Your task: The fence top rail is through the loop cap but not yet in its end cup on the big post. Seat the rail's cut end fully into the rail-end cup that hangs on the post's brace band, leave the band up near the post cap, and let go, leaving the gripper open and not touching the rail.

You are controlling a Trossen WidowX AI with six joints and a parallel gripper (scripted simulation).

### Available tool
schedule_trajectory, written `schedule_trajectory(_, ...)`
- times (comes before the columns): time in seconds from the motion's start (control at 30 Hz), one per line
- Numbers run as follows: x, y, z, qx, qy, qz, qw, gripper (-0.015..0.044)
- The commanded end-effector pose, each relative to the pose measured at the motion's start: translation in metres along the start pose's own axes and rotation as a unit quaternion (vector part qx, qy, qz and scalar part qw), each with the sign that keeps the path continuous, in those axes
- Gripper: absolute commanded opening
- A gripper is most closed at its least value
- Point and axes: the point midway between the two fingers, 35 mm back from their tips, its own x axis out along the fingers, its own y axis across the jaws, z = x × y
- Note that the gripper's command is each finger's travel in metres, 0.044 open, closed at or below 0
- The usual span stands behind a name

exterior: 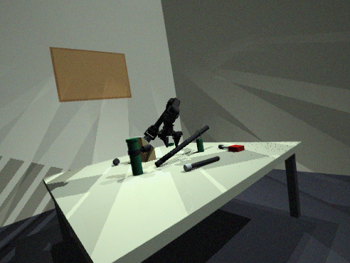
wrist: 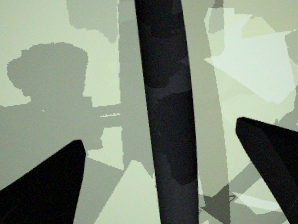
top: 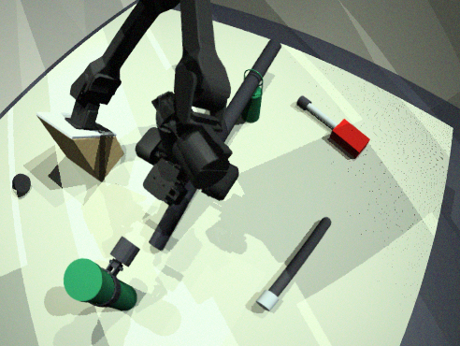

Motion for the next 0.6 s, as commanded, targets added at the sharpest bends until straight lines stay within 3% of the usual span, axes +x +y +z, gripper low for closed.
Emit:
schedule_trajectory(0.0, 0.007, -0.003, -0.001, 0.005, 0.004, -0.003, 1.0, 0.044)
schedule_trajectory(0.57, 0.031, -0.002, 0.0, 0.005, 0.003, -0.003, 1.0, 0.044)
